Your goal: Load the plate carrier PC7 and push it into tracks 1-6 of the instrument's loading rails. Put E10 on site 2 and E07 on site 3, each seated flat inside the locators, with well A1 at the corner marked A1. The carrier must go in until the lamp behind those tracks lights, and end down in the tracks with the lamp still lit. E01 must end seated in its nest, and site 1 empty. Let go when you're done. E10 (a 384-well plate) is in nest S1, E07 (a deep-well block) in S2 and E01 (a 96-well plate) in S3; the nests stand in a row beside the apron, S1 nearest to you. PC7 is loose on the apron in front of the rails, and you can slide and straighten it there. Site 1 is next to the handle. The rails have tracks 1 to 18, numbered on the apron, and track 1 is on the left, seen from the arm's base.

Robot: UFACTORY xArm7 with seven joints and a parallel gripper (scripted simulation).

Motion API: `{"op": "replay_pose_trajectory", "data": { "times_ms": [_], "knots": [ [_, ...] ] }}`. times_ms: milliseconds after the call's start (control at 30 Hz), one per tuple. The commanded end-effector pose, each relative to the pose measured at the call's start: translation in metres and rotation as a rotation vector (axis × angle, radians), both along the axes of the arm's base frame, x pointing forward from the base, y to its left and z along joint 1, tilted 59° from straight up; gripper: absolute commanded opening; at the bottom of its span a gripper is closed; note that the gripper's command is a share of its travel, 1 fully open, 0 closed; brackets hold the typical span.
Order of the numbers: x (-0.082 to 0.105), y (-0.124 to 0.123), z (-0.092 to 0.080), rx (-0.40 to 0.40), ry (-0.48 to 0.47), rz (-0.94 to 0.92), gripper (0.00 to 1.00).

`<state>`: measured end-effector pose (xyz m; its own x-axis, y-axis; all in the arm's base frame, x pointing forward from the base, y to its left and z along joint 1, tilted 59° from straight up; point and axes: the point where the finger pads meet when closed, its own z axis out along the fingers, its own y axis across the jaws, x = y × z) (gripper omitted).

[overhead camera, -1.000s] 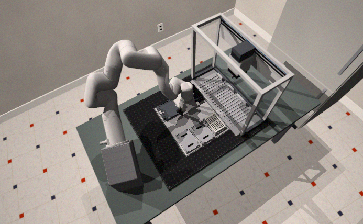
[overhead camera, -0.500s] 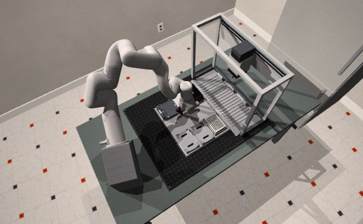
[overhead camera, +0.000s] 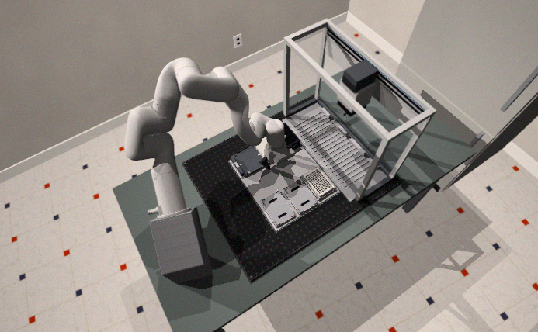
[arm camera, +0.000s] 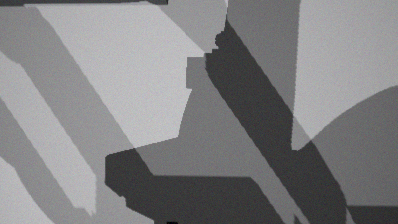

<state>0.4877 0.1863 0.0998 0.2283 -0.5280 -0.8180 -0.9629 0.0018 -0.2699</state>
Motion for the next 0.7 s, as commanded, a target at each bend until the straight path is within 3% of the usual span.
{"op": "replay_pose_trajectory", "data": {
  "times_ms": [0, 667],
  "knots": [
    [0.0005, 0.0001, 0.0025, -0.001, -0.001, -0.003, 1.00],
    [-0.0002, 0.0017, 0.0050, -0.001, -0.001, -0.003, 1.00]
  ]
}}
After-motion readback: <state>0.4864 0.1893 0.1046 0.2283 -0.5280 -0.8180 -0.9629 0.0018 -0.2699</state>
